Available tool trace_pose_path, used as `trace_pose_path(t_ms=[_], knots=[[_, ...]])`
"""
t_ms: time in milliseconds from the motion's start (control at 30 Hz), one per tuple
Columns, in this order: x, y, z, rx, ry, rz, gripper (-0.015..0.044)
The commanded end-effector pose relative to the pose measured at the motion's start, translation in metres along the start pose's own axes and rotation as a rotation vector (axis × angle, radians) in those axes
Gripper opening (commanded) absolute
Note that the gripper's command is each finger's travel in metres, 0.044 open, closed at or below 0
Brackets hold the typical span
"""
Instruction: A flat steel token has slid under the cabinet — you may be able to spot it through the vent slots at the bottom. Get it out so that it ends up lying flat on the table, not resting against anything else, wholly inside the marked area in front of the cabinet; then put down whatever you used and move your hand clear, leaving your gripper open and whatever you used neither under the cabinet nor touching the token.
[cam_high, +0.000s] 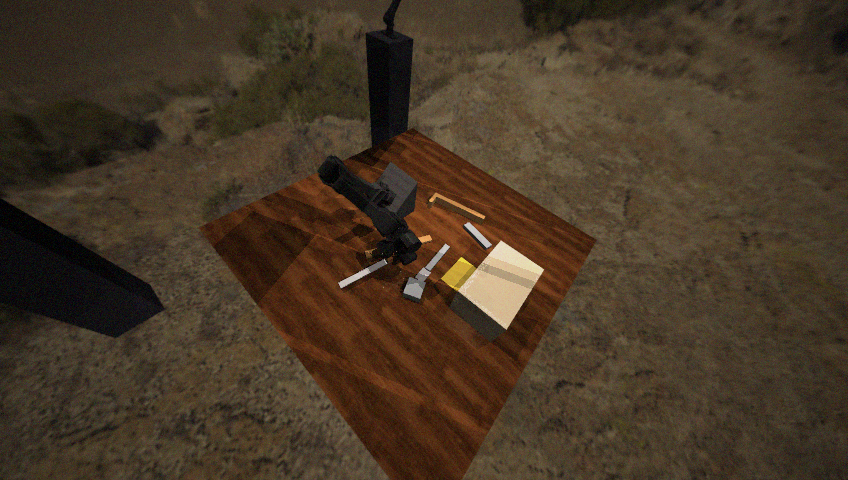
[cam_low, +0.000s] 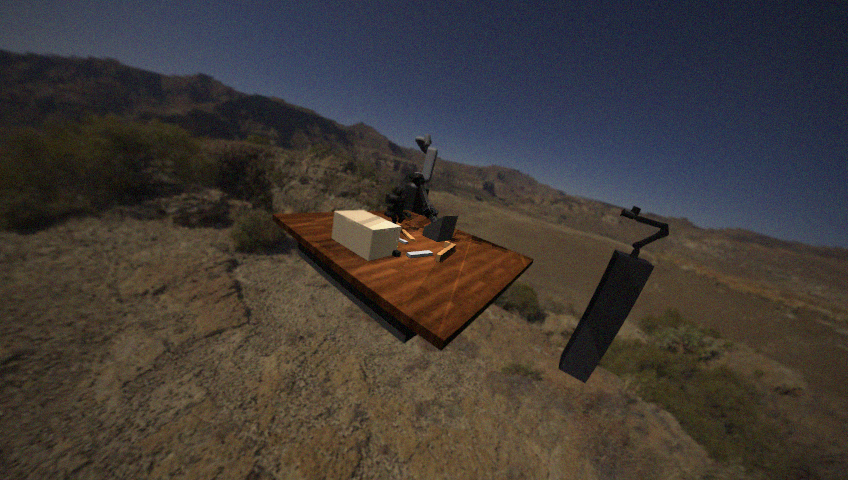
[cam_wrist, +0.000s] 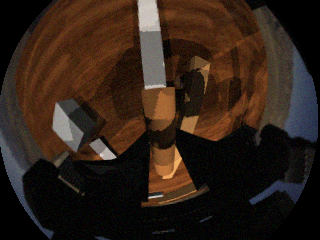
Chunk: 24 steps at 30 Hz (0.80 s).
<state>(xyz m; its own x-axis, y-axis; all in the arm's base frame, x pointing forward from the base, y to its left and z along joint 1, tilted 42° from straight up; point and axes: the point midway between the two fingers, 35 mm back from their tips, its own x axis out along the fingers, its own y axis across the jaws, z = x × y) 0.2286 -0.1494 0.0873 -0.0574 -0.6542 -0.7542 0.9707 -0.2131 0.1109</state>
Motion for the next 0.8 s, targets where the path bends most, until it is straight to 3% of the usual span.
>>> trace_pose_path(t_ms=[0,767], knots=[[-0.013,0.000,0.000,0.010,-0.010,0.018,0.0000],[-0.059,-0.007,-0.010,0.010,-0.007,0.016,0.0000]])
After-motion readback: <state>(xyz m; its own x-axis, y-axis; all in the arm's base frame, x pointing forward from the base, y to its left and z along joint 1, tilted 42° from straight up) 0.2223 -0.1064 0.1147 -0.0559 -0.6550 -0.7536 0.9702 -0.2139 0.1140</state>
